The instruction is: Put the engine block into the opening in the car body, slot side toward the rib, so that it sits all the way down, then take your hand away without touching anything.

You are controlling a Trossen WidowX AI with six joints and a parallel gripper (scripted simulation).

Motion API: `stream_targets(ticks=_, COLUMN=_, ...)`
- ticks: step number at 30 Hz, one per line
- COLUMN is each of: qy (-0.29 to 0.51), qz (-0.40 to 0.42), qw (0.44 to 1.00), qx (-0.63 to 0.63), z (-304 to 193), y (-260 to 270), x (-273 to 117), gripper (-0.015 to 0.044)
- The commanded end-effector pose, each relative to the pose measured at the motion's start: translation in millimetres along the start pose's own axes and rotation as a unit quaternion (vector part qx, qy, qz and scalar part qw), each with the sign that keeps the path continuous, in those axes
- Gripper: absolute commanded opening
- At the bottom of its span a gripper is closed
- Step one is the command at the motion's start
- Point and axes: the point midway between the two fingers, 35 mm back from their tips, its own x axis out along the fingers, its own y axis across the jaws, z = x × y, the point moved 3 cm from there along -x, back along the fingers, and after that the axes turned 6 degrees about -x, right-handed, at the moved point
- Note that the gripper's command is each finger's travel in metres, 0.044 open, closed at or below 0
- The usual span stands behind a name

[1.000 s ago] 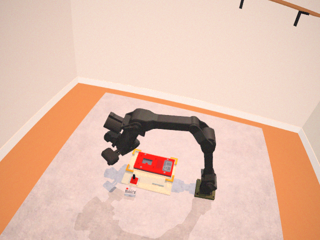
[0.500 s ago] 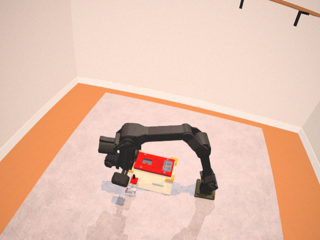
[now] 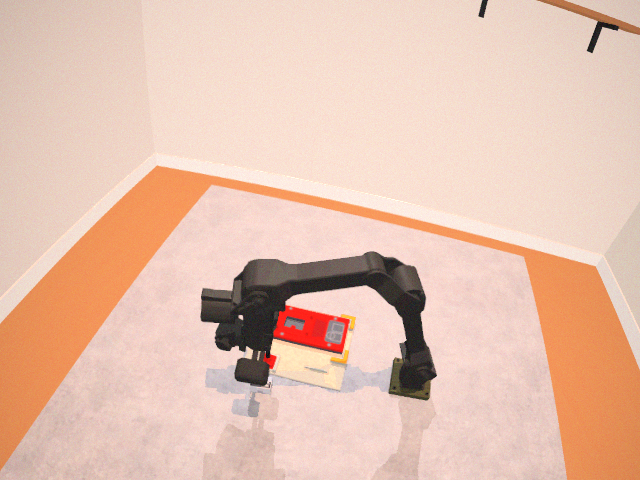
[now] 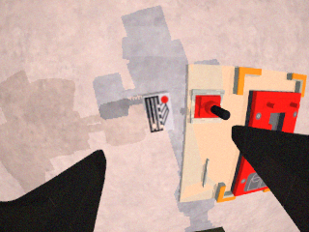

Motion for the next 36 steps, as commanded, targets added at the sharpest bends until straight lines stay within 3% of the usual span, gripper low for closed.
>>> stream_targets(ticks=1, qy=0.013, qz=-0.004, qw=1.000, qx=-0.003, z=-5, y=-1, x=41, gripper=0.0440)
stream_targets(ticks=11, qy=0.013, qz=-0.004, qw=1.000, qx=-0.003, z=-4, y=0, x=72, gripper=0.0440)
stream_targets(ticks=35, qy=0.013, qz=-0.004, qw=1.000, qx=-0.003, z=-4, y=0, x=100, gripper=0.0440)
stream_targets(ticks=36, qy=0.013, qz=-0.004, qw=1.000, qx=-0.003, z=-4, y=0, x=100, gripper=0.0414)
